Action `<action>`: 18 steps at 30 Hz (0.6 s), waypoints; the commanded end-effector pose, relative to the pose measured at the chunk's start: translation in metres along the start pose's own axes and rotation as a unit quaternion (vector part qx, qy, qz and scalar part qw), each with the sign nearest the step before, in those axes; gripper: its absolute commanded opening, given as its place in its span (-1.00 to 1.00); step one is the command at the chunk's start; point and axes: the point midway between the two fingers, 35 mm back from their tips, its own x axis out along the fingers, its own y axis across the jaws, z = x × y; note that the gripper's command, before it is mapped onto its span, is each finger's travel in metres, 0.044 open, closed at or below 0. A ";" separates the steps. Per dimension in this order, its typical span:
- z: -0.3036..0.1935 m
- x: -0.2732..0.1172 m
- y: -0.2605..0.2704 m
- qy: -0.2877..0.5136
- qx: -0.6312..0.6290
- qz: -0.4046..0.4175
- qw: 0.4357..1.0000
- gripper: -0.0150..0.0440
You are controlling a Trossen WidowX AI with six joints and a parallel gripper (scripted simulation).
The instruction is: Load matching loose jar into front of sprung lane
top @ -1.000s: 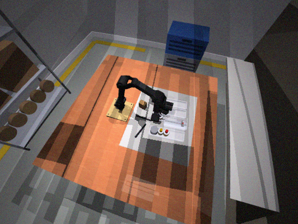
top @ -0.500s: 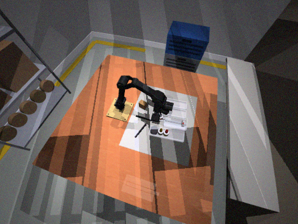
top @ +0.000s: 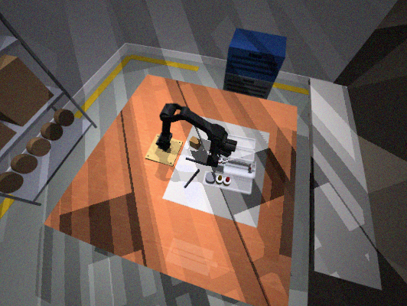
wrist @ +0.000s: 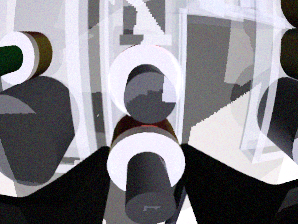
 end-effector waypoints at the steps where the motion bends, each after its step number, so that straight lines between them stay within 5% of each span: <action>1: 0.005 0.001 -0.001 -0.011 0.002 -0.002 1.000 -0.49; 18: 0.004 0.008 -0.001 -0.011 0.002 -0.002 1.000 -0.49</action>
